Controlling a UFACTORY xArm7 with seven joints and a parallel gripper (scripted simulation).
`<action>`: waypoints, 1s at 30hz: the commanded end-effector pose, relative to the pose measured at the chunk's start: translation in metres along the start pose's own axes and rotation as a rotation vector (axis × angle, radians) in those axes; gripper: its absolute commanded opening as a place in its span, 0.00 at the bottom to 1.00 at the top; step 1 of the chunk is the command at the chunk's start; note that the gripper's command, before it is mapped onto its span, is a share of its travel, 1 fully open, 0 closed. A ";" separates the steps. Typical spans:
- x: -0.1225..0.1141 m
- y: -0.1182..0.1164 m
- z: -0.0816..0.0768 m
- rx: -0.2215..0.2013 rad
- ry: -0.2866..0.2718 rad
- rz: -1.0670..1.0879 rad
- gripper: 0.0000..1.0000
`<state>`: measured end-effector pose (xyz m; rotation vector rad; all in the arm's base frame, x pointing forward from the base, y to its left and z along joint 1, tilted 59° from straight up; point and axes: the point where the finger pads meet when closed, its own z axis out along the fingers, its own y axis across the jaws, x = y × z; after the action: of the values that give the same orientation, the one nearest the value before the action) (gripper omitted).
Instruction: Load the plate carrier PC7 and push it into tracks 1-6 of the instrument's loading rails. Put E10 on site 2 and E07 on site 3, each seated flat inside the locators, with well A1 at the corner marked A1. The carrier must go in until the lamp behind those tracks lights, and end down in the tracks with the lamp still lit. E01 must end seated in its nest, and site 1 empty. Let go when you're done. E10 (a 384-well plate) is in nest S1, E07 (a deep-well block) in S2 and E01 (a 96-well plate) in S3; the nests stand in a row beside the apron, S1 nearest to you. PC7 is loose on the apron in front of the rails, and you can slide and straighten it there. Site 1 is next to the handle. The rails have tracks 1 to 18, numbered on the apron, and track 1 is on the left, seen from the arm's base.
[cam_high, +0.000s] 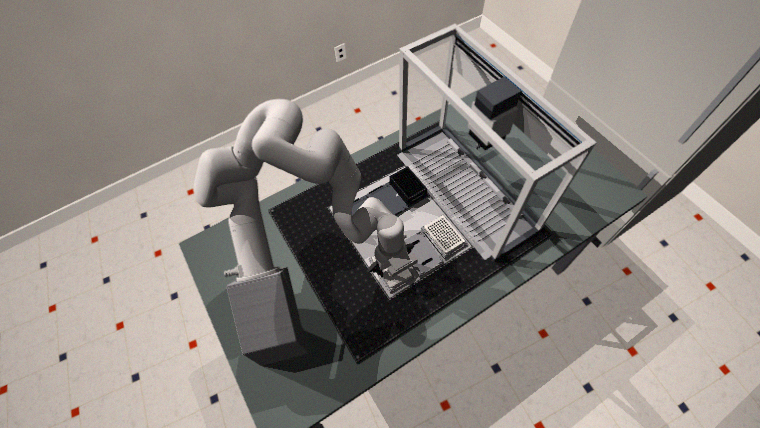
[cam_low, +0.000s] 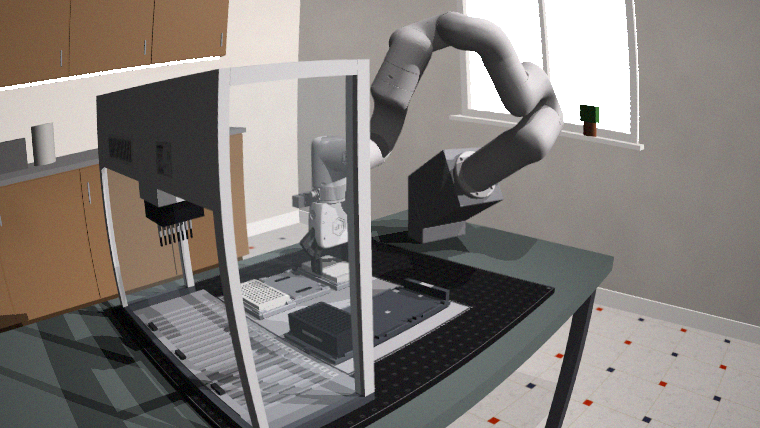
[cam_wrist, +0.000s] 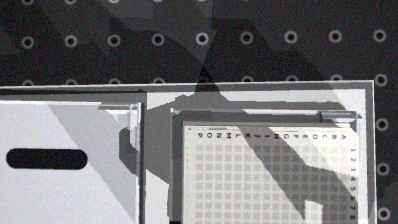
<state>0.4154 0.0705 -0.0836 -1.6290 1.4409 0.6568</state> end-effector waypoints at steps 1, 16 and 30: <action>0.001 -0.001 -0.001 0.002 0.003 0.000 0.00; 0.001 -0.001 -0.008 0.003 0.003 0.000 0.00; 0.001 -0.001 -0.016 0.003 0.003 0.000 0.00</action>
<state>0.4137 0.0605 -0.0778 -1.6290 1.4411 0.6566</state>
